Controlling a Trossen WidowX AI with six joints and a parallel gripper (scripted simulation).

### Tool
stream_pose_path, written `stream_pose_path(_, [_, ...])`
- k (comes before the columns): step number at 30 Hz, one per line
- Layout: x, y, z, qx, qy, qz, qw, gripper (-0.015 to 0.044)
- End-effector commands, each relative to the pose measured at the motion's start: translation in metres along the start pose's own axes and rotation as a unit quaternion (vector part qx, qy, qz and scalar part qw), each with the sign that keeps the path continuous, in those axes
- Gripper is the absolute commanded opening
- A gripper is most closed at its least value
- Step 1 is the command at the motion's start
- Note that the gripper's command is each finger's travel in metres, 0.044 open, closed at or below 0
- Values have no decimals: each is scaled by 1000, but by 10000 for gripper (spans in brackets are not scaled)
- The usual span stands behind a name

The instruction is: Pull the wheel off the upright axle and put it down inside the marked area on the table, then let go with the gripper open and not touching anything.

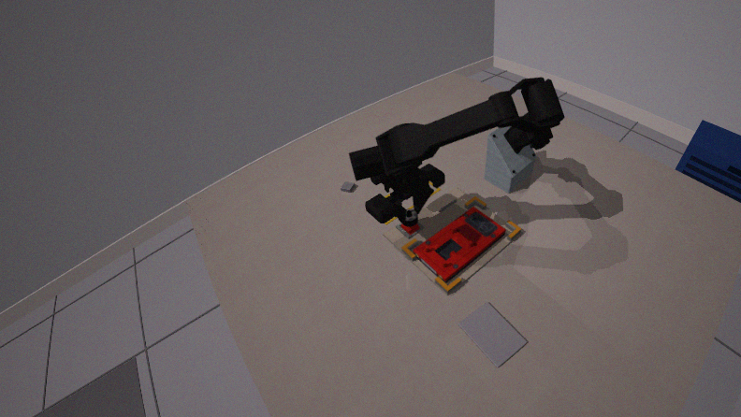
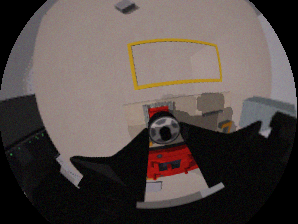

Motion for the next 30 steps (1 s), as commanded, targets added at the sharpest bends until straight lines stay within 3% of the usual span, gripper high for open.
stream_pose_path(1, [0, 8, 1, -1, -2, 5, 1000, 0])
stream_pose_path(30, [0, 18, 1, -1, -4, 5, 1000, 0])
Point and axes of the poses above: the point midway between the two fingers, 35 mm back from their tips, its own y axis back along the fingers, its own x axis across the jaws, z = x × y, the point moved 8 cm from there along y, back along the fingers, and after that the axes turned 4 degrees about y, right-handed, at the moved point
